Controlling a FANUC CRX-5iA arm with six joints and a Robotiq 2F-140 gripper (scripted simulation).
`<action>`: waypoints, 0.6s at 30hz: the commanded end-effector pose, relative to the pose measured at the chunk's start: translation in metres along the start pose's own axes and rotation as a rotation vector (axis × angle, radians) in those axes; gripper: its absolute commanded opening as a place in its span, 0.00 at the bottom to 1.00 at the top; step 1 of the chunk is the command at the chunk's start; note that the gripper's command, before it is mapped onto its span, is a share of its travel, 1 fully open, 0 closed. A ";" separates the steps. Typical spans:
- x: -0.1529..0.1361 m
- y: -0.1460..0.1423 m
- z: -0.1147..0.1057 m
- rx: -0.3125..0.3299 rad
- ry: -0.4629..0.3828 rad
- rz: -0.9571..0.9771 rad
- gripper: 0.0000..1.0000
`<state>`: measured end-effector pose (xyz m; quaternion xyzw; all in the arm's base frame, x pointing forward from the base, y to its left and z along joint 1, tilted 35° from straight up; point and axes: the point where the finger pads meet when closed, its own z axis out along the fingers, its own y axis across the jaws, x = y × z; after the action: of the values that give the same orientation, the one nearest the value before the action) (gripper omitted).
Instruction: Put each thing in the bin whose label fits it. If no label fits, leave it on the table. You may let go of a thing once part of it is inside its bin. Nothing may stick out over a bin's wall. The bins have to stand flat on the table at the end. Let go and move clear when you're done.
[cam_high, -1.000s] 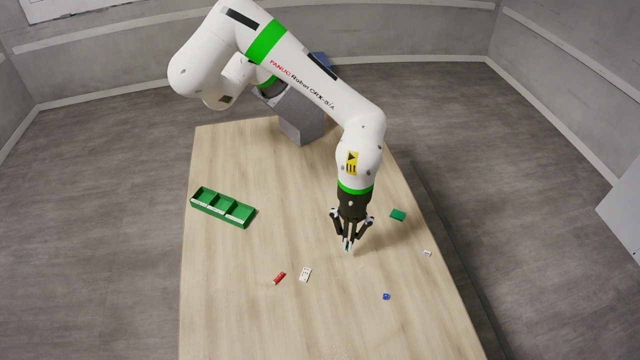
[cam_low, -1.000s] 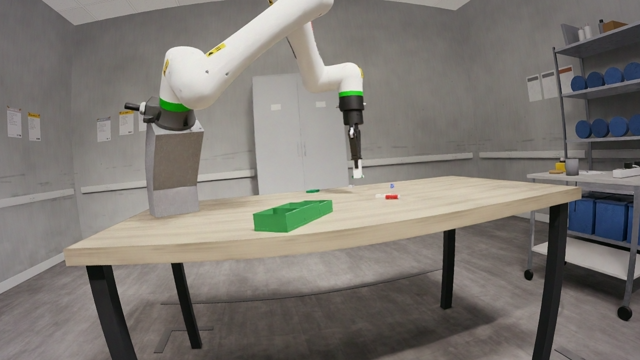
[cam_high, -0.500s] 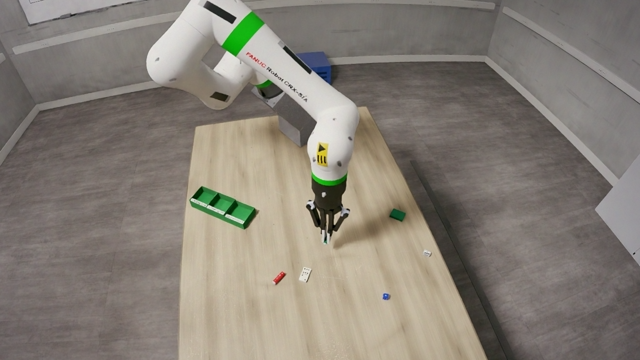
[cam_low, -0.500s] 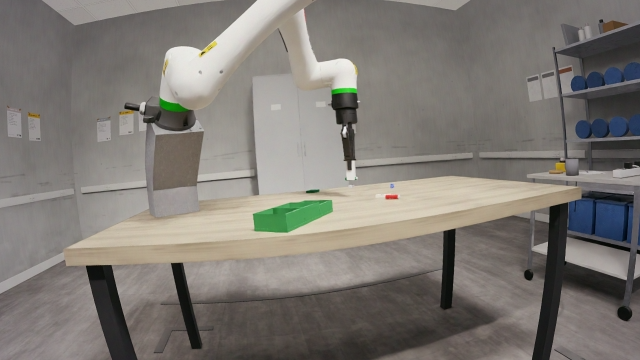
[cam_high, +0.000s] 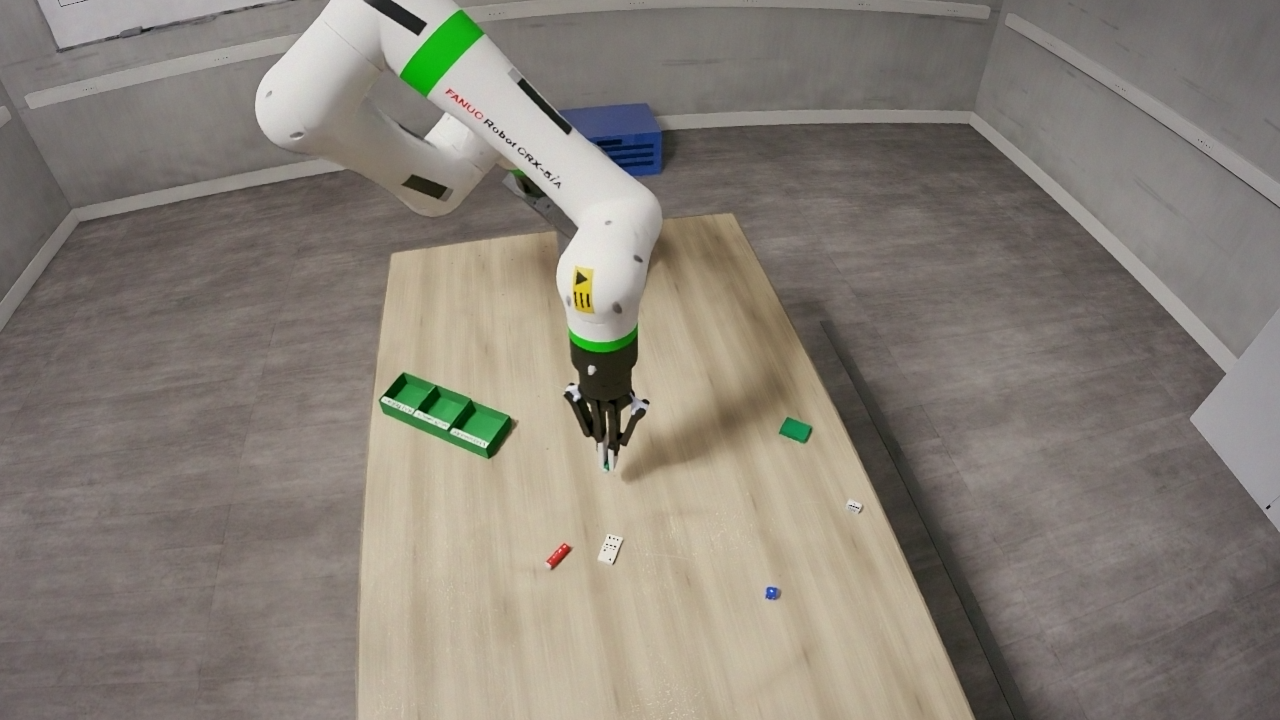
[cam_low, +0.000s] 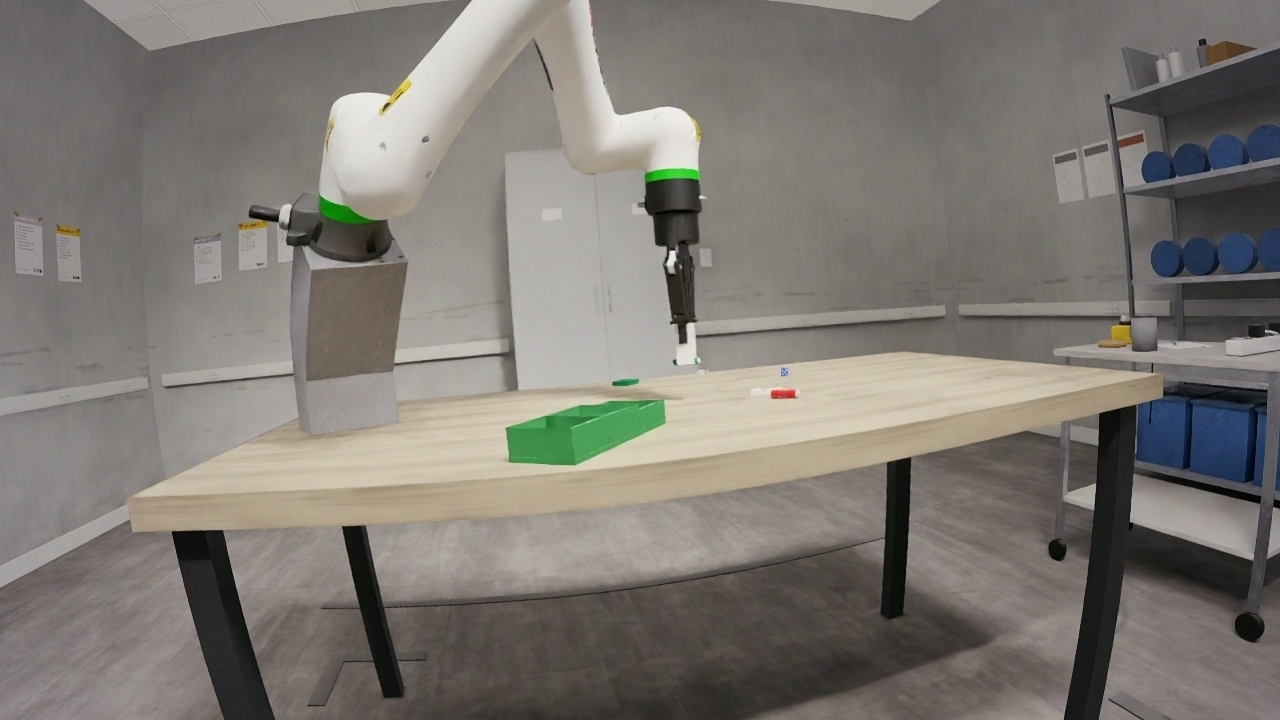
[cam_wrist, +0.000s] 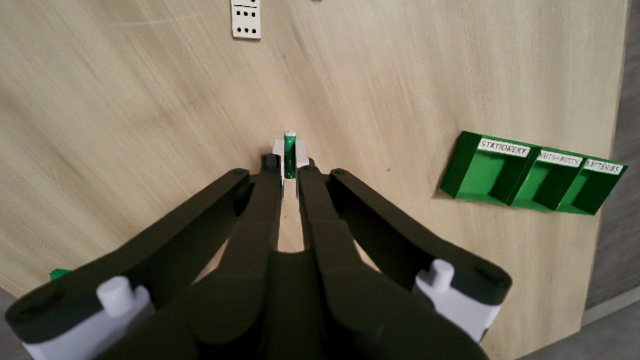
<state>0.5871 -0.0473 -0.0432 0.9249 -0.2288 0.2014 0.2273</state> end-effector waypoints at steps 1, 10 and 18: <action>-0.003 0.025 -0.001 0.002 0.002 0.000 0.12; -0.009 0.067 -0.001 0.002 0.002 0.000 0.12; -0.015 0.114 0.000 0.002 0.002 0.000 0.12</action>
<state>0.5277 -0.1184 -0.0183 0.9248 -0.2289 0.2017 0.2273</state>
